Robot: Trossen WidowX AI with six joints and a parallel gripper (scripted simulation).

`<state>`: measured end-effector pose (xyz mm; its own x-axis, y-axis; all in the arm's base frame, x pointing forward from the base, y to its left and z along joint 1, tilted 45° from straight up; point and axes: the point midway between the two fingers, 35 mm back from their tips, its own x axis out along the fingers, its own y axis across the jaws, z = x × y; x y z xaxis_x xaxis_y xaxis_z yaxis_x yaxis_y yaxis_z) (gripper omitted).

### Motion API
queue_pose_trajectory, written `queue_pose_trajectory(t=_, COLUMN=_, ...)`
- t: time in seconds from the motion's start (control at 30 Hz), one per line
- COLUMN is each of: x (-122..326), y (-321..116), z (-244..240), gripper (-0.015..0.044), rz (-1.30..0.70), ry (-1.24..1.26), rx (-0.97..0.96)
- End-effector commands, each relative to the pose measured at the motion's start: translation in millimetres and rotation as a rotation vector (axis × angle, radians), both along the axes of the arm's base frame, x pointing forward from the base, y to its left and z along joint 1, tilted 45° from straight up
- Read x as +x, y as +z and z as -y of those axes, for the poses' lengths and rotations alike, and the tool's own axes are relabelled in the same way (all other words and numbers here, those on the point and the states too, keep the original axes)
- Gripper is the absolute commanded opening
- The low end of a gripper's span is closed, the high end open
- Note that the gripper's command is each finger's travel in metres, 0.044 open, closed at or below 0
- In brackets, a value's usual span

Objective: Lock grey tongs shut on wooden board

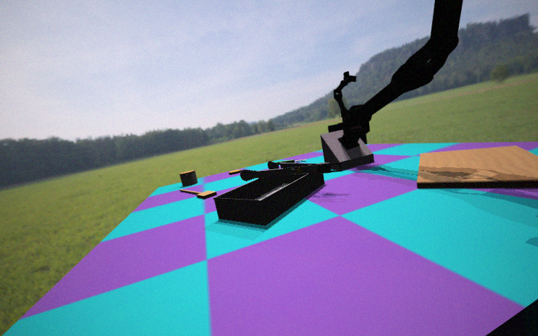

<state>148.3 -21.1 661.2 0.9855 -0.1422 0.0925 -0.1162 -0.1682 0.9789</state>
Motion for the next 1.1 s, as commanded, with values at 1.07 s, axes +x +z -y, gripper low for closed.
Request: queue_pose_trajectory(t=1.07, x=57.3, y=-33.5, z=141.5, gripper=0.0440, rz=0.271, ry=0.387, rx=1.257)
